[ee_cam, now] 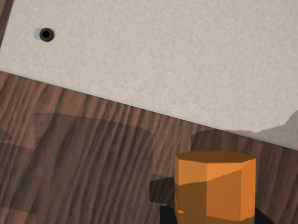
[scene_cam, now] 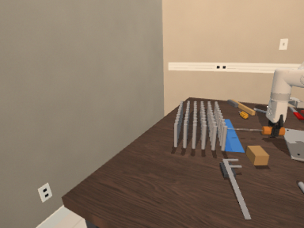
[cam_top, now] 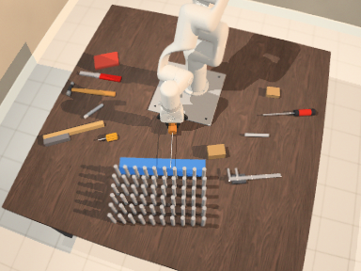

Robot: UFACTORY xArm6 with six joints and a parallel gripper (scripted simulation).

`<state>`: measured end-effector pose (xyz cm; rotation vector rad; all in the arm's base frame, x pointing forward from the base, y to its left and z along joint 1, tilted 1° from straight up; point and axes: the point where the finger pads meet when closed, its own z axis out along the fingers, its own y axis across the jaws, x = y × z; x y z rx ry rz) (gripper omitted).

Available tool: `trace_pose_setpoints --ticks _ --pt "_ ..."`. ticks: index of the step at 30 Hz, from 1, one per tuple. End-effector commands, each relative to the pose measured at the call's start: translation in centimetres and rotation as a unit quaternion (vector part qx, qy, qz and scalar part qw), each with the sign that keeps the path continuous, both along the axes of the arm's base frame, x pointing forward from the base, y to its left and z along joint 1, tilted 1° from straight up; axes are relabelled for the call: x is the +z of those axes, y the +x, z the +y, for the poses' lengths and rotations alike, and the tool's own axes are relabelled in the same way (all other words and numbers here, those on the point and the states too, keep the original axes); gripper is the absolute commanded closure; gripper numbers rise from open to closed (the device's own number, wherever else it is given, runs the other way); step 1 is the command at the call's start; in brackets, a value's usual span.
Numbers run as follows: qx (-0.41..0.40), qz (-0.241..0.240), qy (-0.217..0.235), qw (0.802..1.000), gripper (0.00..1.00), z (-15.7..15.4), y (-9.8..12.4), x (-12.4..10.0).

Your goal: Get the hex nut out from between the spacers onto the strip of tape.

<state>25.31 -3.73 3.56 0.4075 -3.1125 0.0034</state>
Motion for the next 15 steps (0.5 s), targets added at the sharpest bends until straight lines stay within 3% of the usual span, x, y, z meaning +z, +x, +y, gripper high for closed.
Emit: trace_pose_setpoints --ticks 1,15 --pt "0.000 -0.002 0.000 1.000 1.00 -0.03 0.22 -0.95" --pt "0.000 -0.002 0.000 1.000 1.00 -0.03 0.22 -1.15"
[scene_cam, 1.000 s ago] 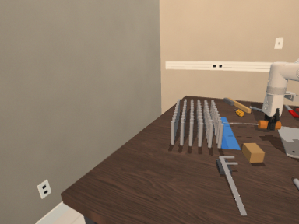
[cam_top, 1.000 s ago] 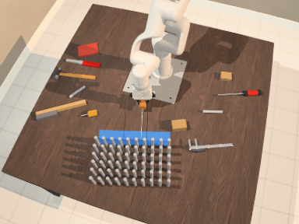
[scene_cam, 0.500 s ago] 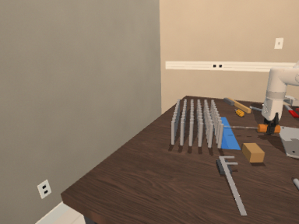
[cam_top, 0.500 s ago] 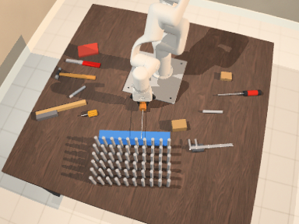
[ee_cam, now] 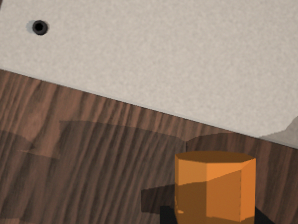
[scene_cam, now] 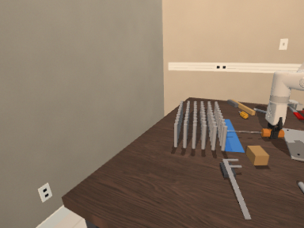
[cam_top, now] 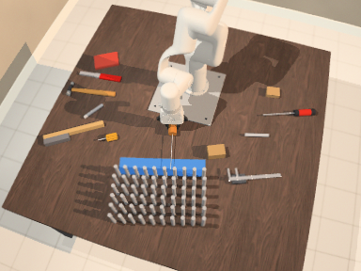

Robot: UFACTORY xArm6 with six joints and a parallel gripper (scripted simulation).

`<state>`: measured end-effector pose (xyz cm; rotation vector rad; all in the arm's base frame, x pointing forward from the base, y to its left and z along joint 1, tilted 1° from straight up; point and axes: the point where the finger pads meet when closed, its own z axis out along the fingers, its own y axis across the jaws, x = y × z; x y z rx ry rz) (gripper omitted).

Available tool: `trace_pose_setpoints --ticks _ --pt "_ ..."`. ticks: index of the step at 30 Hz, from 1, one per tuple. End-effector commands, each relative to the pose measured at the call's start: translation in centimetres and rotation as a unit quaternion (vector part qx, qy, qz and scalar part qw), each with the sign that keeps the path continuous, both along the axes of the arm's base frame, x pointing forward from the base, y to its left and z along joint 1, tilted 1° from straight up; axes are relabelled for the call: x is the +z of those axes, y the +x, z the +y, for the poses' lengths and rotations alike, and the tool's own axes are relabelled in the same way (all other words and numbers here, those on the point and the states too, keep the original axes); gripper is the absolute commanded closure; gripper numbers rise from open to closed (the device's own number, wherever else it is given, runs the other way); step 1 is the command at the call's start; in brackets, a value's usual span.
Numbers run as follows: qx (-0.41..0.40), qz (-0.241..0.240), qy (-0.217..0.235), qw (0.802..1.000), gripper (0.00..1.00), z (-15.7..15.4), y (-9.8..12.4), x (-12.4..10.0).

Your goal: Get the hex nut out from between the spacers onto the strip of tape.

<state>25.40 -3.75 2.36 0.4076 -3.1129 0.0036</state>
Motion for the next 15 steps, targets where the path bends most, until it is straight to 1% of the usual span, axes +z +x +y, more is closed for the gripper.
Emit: trace_pose_setpoints --ticks 1,15 --pt "0.000 -0.001 0.000 1.000 1.00 -0.02 0.13 0.05" --pt "0.000 -0.001 0.000 1.000 1.00 0.17 0.85 0.05"
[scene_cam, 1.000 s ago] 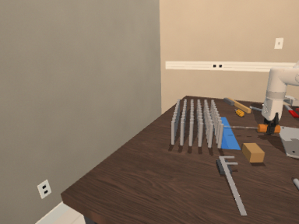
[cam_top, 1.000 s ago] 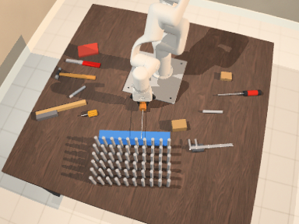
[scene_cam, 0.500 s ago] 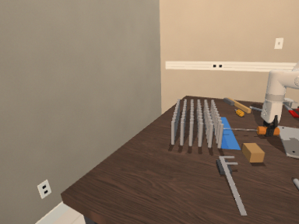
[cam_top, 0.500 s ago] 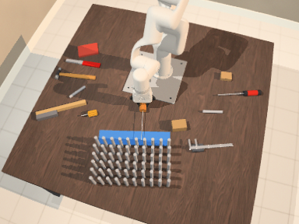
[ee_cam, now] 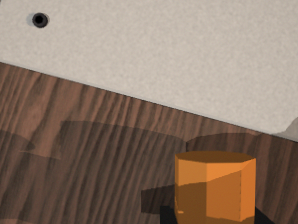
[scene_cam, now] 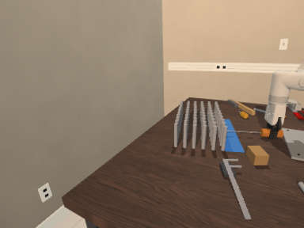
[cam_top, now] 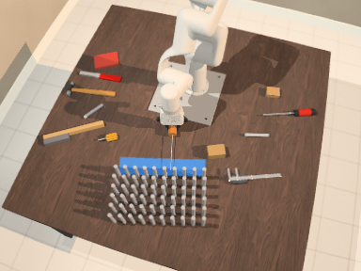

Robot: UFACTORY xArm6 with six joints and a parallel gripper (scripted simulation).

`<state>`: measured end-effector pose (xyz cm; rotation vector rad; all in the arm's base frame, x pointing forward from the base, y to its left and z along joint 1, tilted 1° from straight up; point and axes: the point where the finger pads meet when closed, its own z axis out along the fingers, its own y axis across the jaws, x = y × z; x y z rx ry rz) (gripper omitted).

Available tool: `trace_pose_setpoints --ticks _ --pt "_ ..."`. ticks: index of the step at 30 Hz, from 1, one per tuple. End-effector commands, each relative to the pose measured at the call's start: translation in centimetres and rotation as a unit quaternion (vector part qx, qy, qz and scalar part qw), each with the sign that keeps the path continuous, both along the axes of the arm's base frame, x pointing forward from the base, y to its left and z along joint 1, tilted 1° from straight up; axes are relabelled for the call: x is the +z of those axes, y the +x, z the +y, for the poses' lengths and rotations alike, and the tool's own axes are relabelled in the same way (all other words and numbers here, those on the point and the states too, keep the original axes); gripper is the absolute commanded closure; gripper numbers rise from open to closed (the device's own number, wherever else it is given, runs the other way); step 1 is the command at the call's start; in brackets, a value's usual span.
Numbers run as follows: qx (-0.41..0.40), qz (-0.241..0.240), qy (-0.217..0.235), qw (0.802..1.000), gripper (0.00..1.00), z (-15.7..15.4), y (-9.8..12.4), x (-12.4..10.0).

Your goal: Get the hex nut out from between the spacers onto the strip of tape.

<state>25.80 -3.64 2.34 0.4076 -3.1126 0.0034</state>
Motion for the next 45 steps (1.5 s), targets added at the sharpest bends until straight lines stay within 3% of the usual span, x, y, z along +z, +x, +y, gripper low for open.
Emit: trace_pose_setpoints --ticks 1,15,30,45 --pt "0.000 -0.002 0.000 1.000 1.00 0.1 0.6 0.1" --pt "0.000 -0.002 0.000 1.000 1.00 0.9 3.7 0.1" --pt "0.000 -0.002 0.000 1.000 1.00 2.3 9.0 0.1" --pt "0.000 -0.002 0.000 1.000 1.00 3.2 12.3 0.1"
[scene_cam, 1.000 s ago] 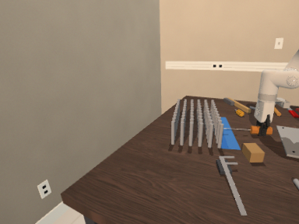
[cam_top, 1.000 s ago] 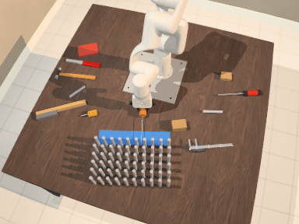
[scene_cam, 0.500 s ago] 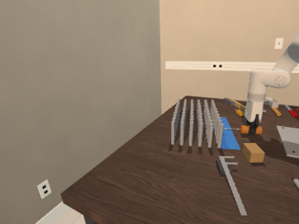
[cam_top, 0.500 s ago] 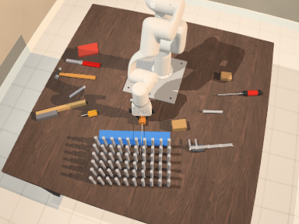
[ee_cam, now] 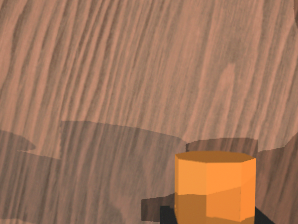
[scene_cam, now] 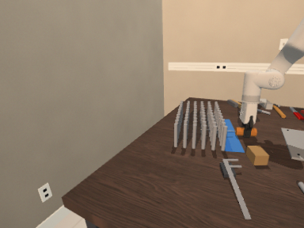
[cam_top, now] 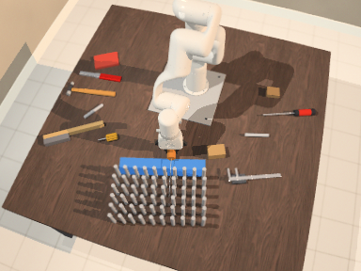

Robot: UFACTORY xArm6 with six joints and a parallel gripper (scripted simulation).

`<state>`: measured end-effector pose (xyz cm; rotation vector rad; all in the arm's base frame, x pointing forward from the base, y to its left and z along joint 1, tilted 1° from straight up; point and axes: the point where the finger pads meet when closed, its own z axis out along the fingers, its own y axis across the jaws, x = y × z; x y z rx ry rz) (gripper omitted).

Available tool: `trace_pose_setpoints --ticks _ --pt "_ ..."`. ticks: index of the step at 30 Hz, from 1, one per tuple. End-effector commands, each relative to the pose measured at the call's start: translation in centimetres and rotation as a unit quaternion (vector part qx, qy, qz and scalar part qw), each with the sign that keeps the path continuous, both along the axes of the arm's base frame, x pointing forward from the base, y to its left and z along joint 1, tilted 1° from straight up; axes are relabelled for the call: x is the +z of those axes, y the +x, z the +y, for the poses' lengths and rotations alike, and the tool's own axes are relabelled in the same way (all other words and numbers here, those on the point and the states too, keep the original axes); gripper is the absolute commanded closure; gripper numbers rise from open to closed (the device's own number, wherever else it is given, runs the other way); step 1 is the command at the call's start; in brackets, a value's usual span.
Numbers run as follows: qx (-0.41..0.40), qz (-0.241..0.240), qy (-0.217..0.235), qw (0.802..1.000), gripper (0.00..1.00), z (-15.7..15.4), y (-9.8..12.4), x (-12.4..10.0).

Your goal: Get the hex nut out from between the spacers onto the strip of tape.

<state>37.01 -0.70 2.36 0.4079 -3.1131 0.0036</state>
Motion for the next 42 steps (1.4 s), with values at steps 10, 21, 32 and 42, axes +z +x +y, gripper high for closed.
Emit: trace_pose_setpoints --ticks 10,21,32,42 --pt "0.000 -0.001 0.000 1.000 1.00 0.4 1.9 0.1" --pt "0.000 -0.001 0.000 1.000 1.00 0.5 2.0 0.1" --pt "0.000 -0.002 0.000 1.000 1.00 0.6 2.8 0.1" --pt "0.000 -0.002 0.000 1.000 1.00 0.7 3.3 0.1"
